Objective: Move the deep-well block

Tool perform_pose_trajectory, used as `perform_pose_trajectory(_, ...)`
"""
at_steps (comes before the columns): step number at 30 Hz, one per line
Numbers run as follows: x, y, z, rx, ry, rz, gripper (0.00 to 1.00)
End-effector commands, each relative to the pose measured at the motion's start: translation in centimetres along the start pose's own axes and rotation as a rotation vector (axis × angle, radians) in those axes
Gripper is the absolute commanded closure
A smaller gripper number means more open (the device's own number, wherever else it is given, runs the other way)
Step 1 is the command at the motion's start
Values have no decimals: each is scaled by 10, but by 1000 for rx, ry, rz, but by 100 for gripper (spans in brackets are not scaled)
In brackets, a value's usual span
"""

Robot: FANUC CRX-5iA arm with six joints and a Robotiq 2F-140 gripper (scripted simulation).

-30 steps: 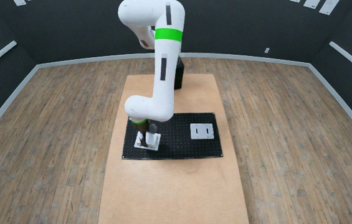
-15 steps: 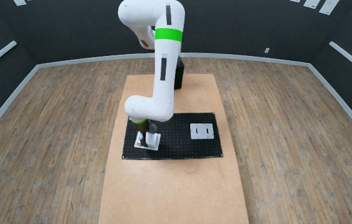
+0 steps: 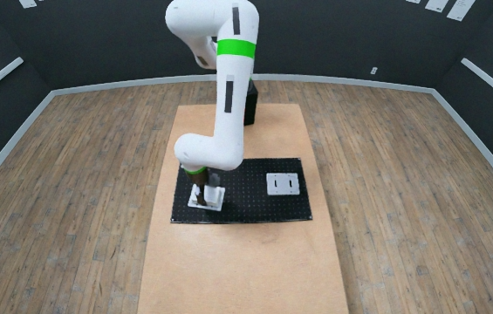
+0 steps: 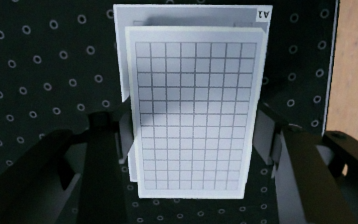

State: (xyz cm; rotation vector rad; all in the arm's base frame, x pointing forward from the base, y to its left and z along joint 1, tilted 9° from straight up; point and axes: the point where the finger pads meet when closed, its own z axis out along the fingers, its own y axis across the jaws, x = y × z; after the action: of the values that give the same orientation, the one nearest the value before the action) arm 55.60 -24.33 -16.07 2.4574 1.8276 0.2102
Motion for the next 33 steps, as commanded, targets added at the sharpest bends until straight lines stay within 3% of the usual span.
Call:
perform_pose_trajectory(1, 0, 1, -1, -1, 0, 0, 90)
perform_pose_trajectory(12, 0, 1, -1, -1, 0, 0, 90)
perform_pose_trajectory(33, 0, 1, -32, -1, 0, 0, 90)
